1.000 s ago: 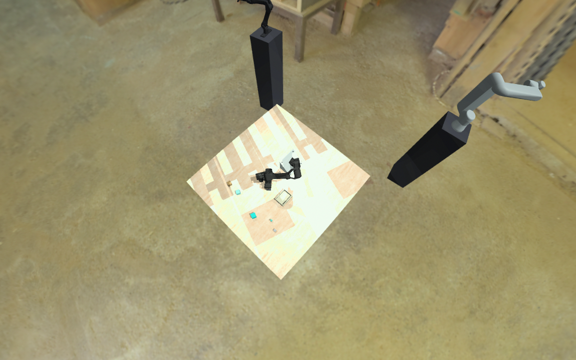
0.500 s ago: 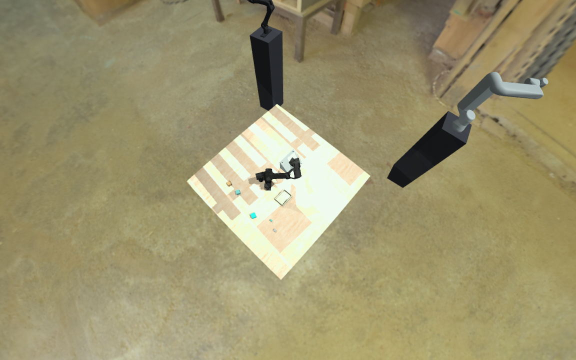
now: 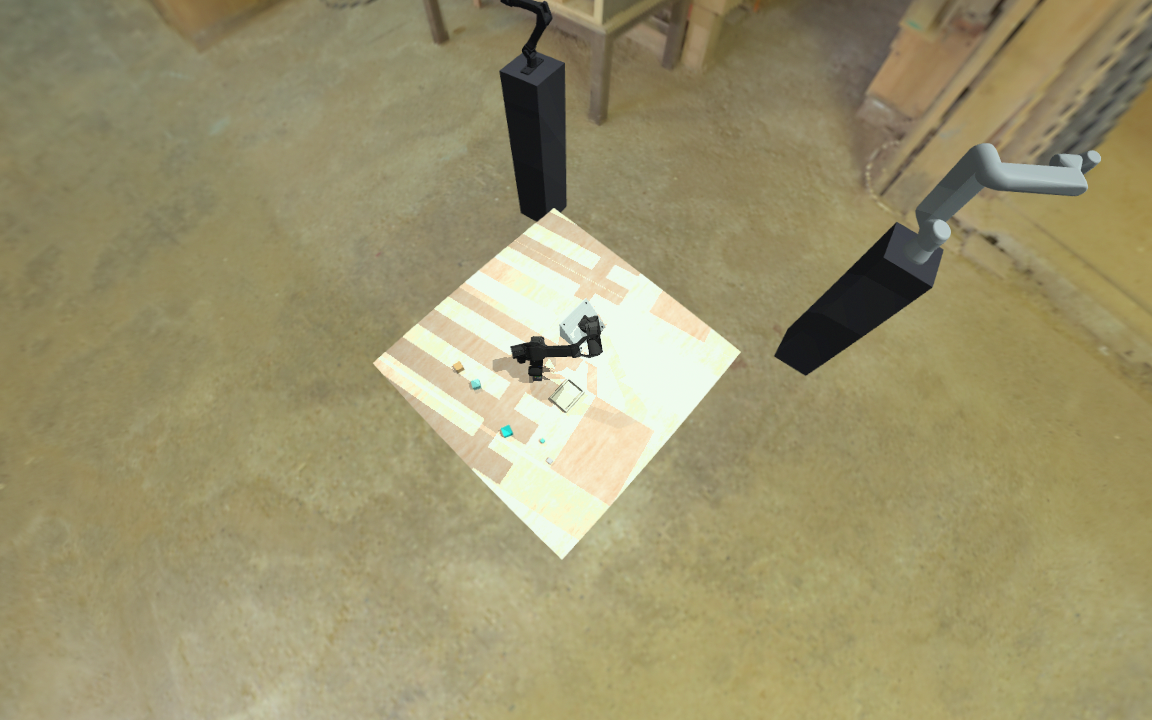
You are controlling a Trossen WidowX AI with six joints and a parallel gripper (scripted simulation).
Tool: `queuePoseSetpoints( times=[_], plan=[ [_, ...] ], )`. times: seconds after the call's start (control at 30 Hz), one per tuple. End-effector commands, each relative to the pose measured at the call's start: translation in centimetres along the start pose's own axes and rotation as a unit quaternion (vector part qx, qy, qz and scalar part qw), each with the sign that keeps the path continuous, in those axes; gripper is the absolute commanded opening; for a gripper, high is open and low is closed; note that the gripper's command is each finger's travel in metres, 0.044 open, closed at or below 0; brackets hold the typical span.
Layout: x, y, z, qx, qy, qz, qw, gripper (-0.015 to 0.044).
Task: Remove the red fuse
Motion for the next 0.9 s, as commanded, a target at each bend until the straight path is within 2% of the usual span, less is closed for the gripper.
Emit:
queuePoseSetpoints(
  times=[0.0, 0.87],
  plan=[
    [0.0, 0.0, 0.3, -0.002, -0.001, 0.003, 1.000, 0.0000],
    [0.0, 0.0, 1.6, -0.001, -0.001, 0.002, 1.000, 0.0000]
  ],
)
Point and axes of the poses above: the point midway between the two fingers, 35 mm back from their tips, its own z axis back along the fingers, its own y axis across the jaws, x = y × z, the point moved 3 cm from there along z, back along the fingers, and after that the axes turned 15 degrees about z, right-handed, at the moved point
